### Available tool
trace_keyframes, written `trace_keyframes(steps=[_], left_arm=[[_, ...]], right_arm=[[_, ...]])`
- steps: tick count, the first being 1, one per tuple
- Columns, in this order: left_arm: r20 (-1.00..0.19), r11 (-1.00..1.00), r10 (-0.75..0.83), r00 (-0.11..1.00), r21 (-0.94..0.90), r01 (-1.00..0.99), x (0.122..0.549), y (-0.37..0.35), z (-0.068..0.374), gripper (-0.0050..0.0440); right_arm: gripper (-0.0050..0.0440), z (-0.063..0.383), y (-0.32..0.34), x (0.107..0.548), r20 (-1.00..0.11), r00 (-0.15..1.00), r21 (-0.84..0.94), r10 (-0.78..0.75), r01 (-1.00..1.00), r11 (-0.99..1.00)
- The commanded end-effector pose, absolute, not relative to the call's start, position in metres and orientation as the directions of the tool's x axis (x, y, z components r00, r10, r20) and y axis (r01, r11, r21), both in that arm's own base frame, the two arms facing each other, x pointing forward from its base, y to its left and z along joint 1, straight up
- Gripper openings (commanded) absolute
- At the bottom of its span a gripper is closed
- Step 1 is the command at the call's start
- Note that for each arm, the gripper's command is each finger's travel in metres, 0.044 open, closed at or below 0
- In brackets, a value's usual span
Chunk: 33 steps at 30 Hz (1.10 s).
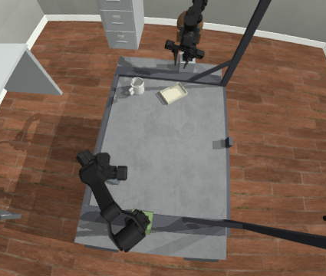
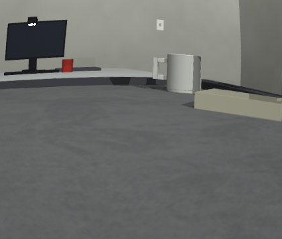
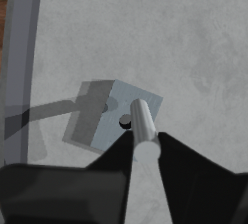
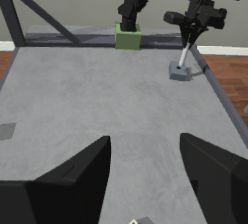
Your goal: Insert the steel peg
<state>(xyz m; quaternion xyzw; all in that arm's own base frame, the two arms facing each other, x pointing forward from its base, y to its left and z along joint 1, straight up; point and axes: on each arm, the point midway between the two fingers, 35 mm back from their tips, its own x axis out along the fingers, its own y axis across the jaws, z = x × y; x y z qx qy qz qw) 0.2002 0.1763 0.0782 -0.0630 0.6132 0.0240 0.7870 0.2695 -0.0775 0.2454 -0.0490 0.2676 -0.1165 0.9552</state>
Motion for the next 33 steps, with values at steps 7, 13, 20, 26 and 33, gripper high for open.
trace_keyframes(steps=[7, 13, 20, 26, 33], left_arm=[[-0.956, 0.993, 0.003, 0.292, -0.031, -0.11, 0.206, 0.182, 0.103, -0.005], [-0.958, 0.993, -0.002, 0.287, -0.035, -0.109, 0.206, 0.183, 0.109, -0.005], [-0.981, 0.993, -0.002, 0.194, -0.026, -0.119, 0.205, 0.182, 0.101, -0.005], [-0.993, 0.993, 0.009, 0.116, -0.005, -0.122, 0.205, 0.181, 0.1, -0.005], [-0.999, 0.992, 0.022, 0.045, 0.016, -0.122, 0.206, 0.181, 0.099, -0.005]], right_arm=[[0.02, 0.264, -0.077, 0.261, -0.51, 0.833, 0.003, -0.216, 0.253, 0.968], [0.02, 0.27, -0.083, 0.27, -0.507, 0.831, 0.002, -0.227, 0.264, 0.964], [0.02, 0.292, -0.115, 0.318, -0.503, 0.821, 0.0, -0.271, 0.314, 0.949], [0.02, 0.301, -0.146, 0.361, -0.499, 0.811, 0.0, -0.304, 0.351, 0.936], [0.02, 0.309, -0.195, 0.417, -0.468, 0.808, -0.001, -0.359, 0.405, 0.914]])
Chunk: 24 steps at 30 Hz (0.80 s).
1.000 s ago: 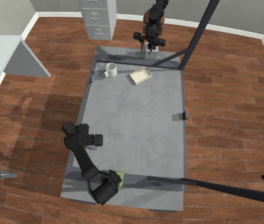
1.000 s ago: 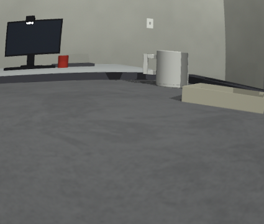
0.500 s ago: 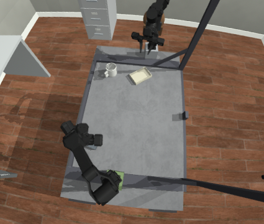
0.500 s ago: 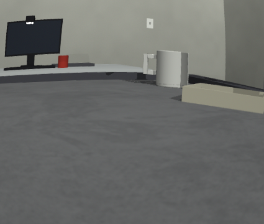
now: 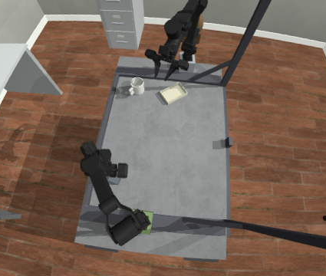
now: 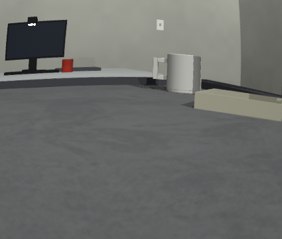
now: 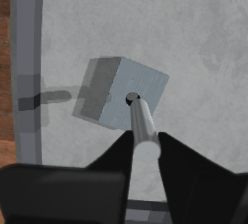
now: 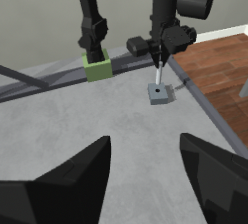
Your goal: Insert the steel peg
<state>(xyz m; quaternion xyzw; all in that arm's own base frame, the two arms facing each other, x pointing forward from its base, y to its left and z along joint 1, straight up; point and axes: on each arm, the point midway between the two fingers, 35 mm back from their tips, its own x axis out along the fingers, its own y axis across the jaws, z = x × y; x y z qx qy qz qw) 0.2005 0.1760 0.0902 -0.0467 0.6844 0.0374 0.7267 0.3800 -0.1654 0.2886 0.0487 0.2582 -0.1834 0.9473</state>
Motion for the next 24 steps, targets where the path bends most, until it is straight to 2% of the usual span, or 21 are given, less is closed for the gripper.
trace_keyframes(steps=[1, 6, 8, 13, 24], left_arm=[[-0.999, 0.992, 0.023, 0.041, 0.017, -0.122, 0.206, 0.181, 0.099, -0.005], [-1.0, 0.992, 0.019, 0.023, 0.016, -0.121, 0.204, 0.179, 0.091, -0.005], [-1.0, 0.992, 0.019, 0.023, 0.016, -0.121, 0.204, 0.179, 0.091, -0.005], [-1.0, 0.992, 0.013, 0.012, 0.012, -0.122, 0.202, 0.177, 0.079, -0.005], [-0.998, 0.992, 0.038, 0.042, 0.033, -0.122, 0.206, 0.181, 0.104, -0.005]], right_arm=[[0.02, 0.308, -0.202, 0.425, -0.466, 0.806, -0.001, -0.365, 0.412, 0.911], [0.02, 0.295, -0.236, 0.459, -0.461, 0.795, 0.0, -0.394, 0.444, 0.896], [0.02, 0.295, -0.236, 0.459, -0.461, 0.795, 0.0, -0.394, 0.444, 0.896], [0.02, 0.26, -0.27, 0.491, -0.488, 0.77, 0.001, -0.411, 0.471, 0.882], [0.02, 0.244, -0.28, 0.503, -0.499, 0.764, 0.001, -0.41, 0.474, 0.881]])
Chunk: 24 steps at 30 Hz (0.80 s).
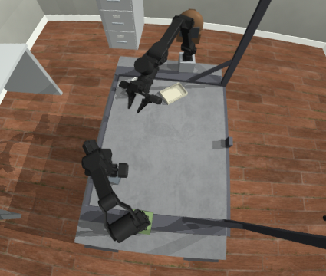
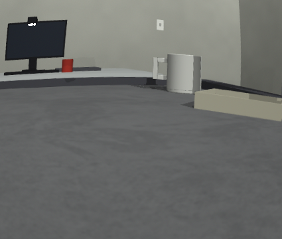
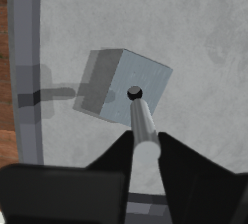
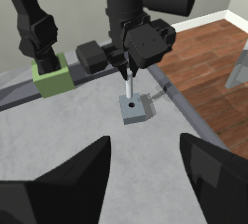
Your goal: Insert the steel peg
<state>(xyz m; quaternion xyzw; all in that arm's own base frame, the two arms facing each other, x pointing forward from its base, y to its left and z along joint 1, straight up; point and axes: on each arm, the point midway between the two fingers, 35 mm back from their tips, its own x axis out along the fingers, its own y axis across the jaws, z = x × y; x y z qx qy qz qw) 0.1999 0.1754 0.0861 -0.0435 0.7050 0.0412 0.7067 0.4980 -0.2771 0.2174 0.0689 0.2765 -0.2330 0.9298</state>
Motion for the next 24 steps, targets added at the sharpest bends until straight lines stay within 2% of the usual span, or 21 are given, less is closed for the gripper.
trace_keyframes(steps=[1, 9, 16, 24], left_arm=[[-0.998, 0.992, 0.038, 0.042, 0.033, -0.122, 0.206, 0.181, 0.104, -0.005], [-0.999, 0.992, 0.025, 0.028, 0.021, -0.122, 0.209, 0.183, 0.098, -0.005], [-1.0, 0.993, 0.011, 0.013, 0.009, -0.122, 0.204, 0.18, 0.071, -0.005], [-1.0, 0.992, 0.018, 0.021, 0.015, -0.122, 0.204, 0.18, 0.071, -0.005]], right_arm=[[0.02, 0.244, -0.28, 0.503, -0.499, 0.764, 0.001, -0.41, 0.474, 0.881], [0.02, 0.249, -0.279, 0.502, -0.492, 0.767, 0.001, -0.412, 0.474, 0.881], [0.02, 0.248, -0.278, 0.5, -0.496, 0.766, -0.001, -0.41, 0.472, 0.882], [0.02, 0.248, -0.278, 0.5, -0.496, 0.766, -0.001, -0.41, 0.472, 0.882]])
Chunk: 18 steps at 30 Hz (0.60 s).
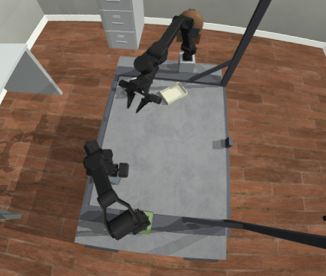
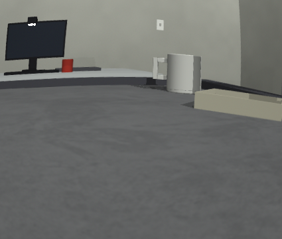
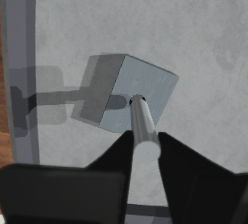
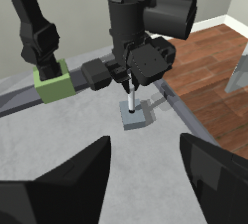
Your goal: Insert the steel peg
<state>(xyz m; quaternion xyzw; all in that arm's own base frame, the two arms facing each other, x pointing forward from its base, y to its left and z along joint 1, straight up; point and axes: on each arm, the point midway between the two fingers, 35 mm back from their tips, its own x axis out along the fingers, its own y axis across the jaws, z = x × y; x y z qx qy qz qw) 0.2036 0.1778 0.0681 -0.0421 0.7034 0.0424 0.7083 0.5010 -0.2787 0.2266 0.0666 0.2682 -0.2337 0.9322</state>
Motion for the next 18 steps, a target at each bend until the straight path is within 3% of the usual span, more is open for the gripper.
trace_keyframes(steps=[1, 18], left_arm=[[-1.0, 0.992, 0.018, 0.021, 0.015, -0.122, 0.204, 0.1798, 0.0707, -0.005], [-0.999, 0.992, 0.023, 0.03, 0.019, -0.121, 0.203, 0.1791, 0.0736, -0.005]], right_arm=[[0.02, 0.248, -0.2777, 0.4997, -0.496, 0.766, -0.001, -0.41, 0.472, 0.882], [0.02, 0.248, -0.2777, 0.4997, -0.496, 0.766, -0.001, -0.41, 0.472, 0.882]])
